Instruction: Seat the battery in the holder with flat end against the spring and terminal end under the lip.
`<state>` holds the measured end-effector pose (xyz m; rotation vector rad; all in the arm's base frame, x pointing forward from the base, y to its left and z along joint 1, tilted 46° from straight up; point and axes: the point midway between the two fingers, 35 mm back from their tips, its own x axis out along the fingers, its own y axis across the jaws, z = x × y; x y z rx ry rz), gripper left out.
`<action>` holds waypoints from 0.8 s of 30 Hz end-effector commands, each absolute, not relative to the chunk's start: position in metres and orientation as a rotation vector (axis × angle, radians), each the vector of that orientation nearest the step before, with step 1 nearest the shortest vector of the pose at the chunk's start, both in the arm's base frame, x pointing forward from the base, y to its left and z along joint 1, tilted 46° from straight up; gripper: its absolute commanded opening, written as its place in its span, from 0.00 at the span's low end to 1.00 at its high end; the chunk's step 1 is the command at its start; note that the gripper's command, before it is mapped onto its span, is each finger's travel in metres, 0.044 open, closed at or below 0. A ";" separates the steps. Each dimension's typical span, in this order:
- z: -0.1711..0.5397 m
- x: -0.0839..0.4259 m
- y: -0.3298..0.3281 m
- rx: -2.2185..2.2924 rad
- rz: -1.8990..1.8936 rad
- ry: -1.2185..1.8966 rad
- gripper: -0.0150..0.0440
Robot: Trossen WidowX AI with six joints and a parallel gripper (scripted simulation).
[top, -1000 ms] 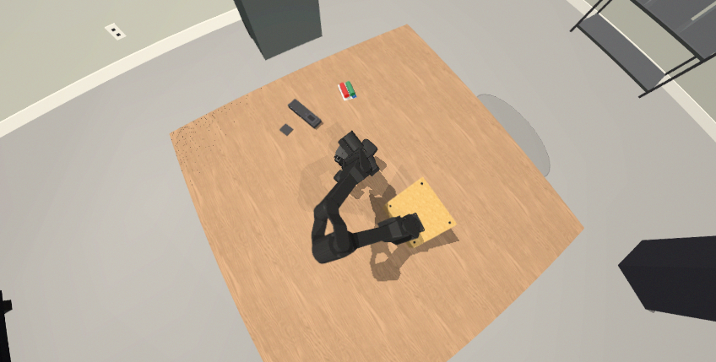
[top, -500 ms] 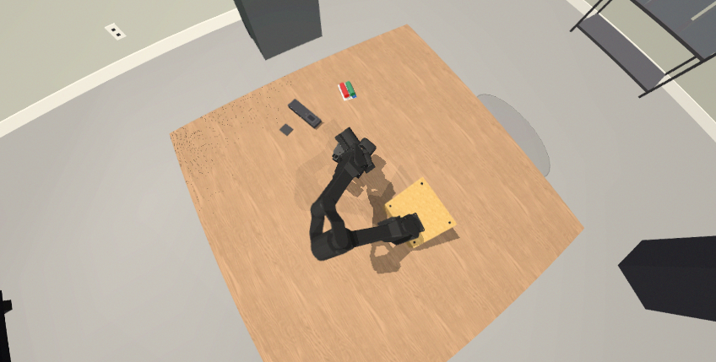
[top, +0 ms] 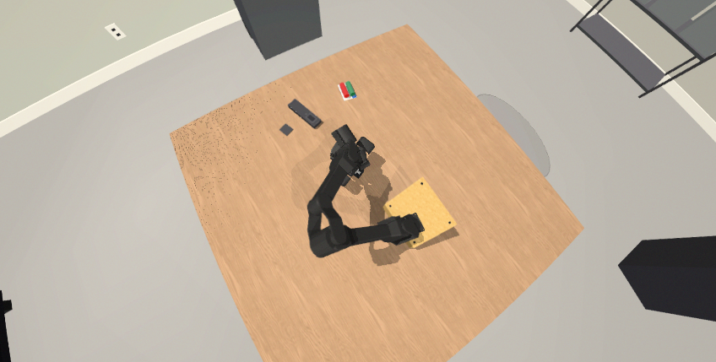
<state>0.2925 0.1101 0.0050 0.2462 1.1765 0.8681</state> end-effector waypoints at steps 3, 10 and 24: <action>0.000 0.286 0.112 0.221 0.878 1.242 0.39; 0.001 0.285 0.113 0.198 0.887 1.281 0.39; 0.003 0.284 0.115 0.150 0.900 1.361 0.39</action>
